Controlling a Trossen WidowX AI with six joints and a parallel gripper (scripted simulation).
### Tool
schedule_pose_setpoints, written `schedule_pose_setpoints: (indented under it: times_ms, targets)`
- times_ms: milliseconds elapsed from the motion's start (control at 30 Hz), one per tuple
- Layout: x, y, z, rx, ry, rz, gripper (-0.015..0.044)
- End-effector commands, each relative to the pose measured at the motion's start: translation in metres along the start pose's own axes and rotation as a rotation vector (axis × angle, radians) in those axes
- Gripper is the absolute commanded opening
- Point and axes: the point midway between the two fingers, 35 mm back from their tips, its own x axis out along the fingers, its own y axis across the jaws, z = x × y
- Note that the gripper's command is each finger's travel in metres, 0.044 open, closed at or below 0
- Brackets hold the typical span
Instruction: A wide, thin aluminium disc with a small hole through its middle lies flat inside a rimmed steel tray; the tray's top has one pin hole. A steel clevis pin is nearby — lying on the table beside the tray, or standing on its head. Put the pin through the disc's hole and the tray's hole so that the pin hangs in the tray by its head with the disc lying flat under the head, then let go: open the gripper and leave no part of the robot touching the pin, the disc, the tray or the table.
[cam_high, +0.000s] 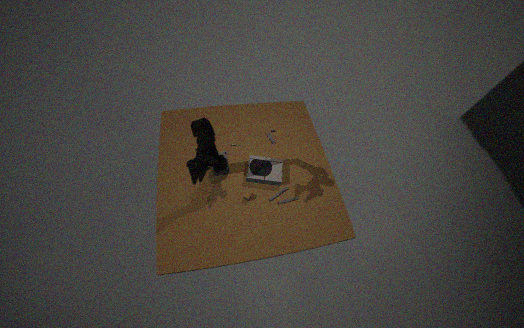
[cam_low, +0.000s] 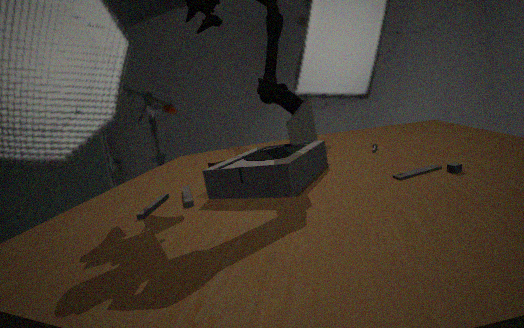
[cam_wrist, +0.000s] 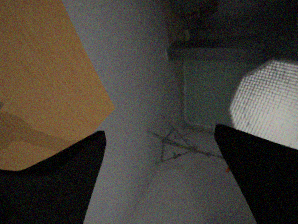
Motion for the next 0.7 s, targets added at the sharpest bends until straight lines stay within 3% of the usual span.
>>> schedule_pose_setpoints:
  times_ms: [0,267,467,667]
  targets:
    - [0.002,0.0,0.001,0.004,-0.005,0.005,0.0374]
    - [0.095,0.027,0.068,0.167,-0.183,0.263,0.0164]
    - [0.141,0.069,0.142,0.251,-0.298,0.475,0.016]
    - [0.154,0.118,0.211,0.292,-0.365,0.664,0.016]
